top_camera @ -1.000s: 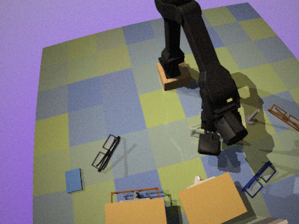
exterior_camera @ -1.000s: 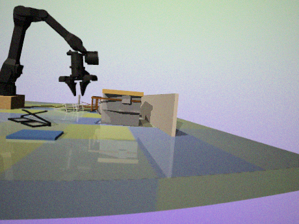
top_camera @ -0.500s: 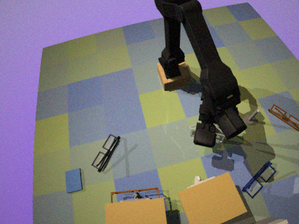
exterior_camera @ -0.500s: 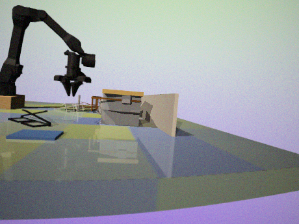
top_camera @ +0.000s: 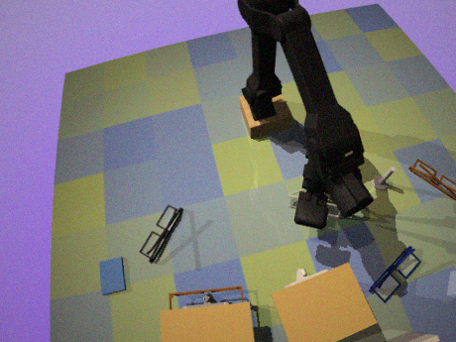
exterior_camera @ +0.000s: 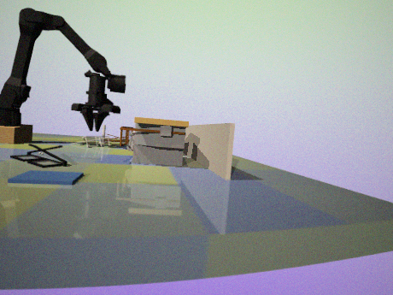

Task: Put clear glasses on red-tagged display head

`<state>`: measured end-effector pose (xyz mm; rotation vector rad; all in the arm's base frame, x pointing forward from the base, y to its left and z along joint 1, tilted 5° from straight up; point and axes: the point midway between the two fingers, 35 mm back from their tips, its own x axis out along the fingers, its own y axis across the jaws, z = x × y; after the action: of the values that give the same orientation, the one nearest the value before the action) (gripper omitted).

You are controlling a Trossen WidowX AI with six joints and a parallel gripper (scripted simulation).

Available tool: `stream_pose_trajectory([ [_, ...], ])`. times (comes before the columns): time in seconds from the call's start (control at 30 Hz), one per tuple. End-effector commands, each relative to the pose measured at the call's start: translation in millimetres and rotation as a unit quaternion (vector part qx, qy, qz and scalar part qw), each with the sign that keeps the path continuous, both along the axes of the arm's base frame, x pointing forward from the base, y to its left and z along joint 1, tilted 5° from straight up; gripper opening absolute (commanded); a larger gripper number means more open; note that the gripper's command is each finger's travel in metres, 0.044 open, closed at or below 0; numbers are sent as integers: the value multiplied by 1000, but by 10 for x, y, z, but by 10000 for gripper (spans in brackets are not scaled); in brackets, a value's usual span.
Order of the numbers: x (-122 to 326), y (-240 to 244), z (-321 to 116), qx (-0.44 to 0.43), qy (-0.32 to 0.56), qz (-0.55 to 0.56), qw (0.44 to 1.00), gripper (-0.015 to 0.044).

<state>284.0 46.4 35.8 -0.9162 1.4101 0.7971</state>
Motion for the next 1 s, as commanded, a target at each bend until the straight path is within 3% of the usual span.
stream_pose_trajectory([
  [0.0,-8,-20,-76,-3,3,1,1000,120],
  [0.97,0,-60,-439,-3,3,1,1000,120],
])
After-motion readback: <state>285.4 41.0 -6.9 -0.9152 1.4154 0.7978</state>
